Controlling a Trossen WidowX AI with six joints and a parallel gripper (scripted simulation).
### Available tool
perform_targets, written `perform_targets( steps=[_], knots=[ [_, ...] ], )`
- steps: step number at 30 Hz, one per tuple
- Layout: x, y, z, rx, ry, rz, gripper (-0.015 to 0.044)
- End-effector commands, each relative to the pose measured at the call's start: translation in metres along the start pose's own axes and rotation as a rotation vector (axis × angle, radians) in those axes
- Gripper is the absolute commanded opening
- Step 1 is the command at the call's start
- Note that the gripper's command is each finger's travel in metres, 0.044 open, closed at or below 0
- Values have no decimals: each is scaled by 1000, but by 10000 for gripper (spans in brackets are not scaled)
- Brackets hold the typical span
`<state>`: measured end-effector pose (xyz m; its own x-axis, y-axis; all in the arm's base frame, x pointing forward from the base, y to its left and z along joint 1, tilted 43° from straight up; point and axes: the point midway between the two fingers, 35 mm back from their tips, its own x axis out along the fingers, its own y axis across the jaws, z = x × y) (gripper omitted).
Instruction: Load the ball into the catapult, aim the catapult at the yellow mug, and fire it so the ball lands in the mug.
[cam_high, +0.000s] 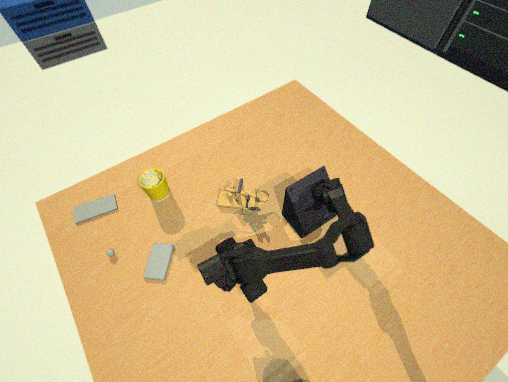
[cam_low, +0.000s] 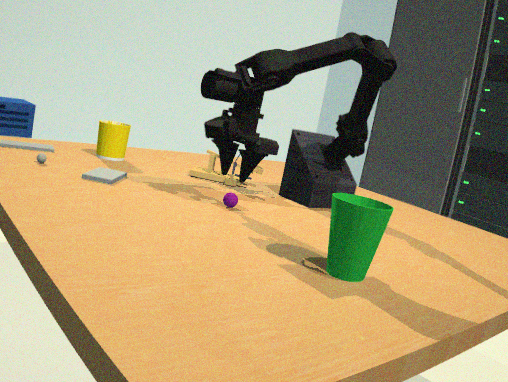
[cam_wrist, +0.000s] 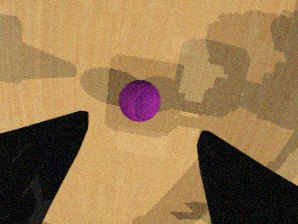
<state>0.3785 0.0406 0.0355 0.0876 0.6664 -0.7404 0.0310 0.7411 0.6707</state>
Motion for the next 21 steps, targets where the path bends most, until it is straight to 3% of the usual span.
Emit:
perform_targets(
  steps=[1, 21],
  knots=[
    [13, 6, -1, -9, 2, 12, 300],
    [39, 5, -2, -9, 2, 12, 300]
  ],
)
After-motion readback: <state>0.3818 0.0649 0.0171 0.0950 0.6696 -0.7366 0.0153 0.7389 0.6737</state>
